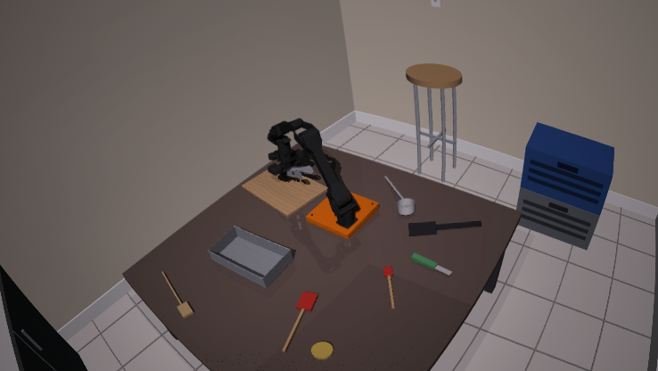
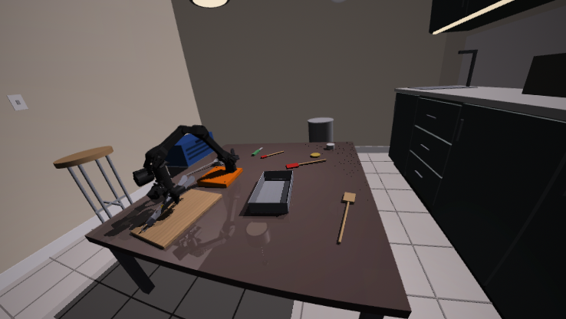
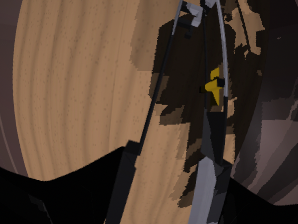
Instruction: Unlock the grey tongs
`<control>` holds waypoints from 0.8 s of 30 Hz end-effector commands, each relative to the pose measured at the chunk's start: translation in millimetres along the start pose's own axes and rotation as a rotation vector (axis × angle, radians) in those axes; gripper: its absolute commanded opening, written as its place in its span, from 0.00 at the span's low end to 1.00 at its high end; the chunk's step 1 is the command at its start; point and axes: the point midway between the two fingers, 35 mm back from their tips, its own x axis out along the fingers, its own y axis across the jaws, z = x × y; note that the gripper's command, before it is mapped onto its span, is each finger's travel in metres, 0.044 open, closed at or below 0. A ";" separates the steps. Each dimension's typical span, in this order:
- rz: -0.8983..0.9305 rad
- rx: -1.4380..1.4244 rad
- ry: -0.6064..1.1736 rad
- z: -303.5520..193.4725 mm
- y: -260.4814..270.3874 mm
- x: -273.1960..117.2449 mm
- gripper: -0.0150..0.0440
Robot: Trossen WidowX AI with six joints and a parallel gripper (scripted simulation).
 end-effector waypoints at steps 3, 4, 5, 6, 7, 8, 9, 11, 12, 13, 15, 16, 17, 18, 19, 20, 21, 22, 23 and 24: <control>-0.001 0.000 0.000 0.1 -0.1 -0.3 0.89; -0.001 0.000 0.000 0.1 -0.1 -0.3 0.93; -0.001 0.000 0.000 0.1 -0.1 -0.3 0.98; -0.001 0.000 0.000 0.1 -0.1 -0.3 1.00; -0.001 0.000 0.000 0.1 -0.1 -0.3 1.00; -0.006 -0.010 -0.006 1.1 0.6 -1.5 1.00; -0.006 -0.009 -0.006 2.0 3.0 -3.3 1.00; -0.006 -0.012 -0.008 5.6 14.2 -11.7 1.00; -0.005 -0.010 -0.009 7.9 22.9 -18.3 1.00; -0.003 -0.009 -0.010 10.1 33.0 -25.9 1.00; 0.000 -0.004 -0.011 13.3 58.0 -44.5 1.00; 0.002 -0.002 -0.012 13.8 72.2 -55.0 1.00; 0.004 0.001 -0.013 13.4 86.7 -65.7 1.00; 0.006 0.003 -0.013 11.9 101.2 -76.5 1.00; 0.008 0.005 -0.013 9.5 115.6 -87.2 1.00; 0.011 0.008 -0.013 6.0 129.8 -97.8 1.00; 0.013 0.011 -0.013 2.6 140.8 -106.2 1.00; 0.014 0.011 -0.013 0.3 147.4 -111.2 1.00; 0.014 0.011 -0.013 -0.6 149.6 -112.9 1.00; 0.014 0.011 -0.013 -0.6 149.6 -112.9 1.00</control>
